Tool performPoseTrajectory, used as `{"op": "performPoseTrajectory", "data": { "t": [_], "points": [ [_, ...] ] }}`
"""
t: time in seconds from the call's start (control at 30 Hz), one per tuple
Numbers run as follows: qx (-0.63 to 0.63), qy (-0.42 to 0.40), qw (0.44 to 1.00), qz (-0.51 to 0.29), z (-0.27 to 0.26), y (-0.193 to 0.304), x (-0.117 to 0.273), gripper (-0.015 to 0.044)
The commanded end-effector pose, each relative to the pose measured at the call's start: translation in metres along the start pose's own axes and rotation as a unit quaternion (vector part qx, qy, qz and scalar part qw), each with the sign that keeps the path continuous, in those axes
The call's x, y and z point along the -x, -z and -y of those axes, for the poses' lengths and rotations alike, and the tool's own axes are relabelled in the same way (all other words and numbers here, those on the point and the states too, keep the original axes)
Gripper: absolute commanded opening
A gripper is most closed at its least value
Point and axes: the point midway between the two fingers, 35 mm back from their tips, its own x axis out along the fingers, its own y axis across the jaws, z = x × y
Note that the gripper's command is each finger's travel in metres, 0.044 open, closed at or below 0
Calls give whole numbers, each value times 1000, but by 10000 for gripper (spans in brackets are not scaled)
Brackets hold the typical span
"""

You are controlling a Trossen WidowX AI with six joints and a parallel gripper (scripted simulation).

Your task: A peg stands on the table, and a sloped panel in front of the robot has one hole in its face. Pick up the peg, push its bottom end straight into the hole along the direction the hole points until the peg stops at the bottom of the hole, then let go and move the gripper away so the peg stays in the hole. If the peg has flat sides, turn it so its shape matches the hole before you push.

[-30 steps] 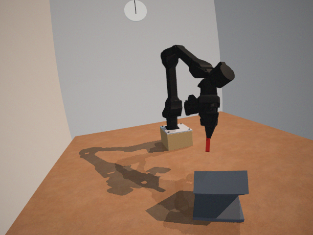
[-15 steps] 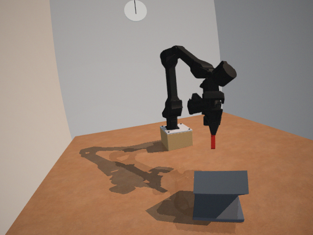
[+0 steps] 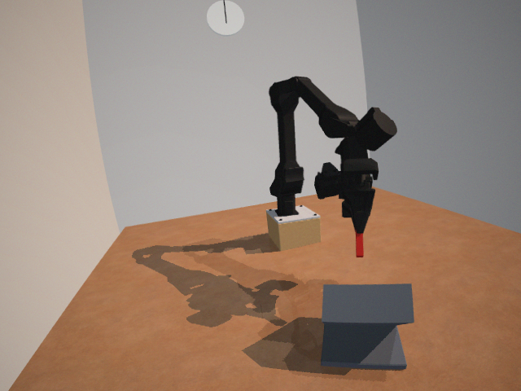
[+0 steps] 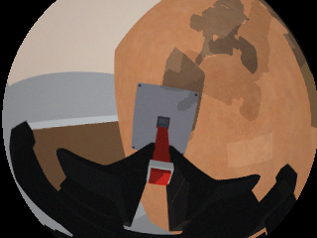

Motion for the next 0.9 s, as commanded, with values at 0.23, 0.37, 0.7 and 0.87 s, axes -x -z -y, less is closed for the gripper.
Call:
{"op": "performPoseTrajectory", "data": {
  "t": [0.23,0.37,0.7,0.87],
  "points": [
    [8,-7,1000,-2,3,3,-17,0],
    [9,-10,1000,-4,4,4,-23,0],
    [9,-13,1000,-6,5,5,-28,0],
    [9,-13,1000,-6,4,5,-28,0]
  ]
}}
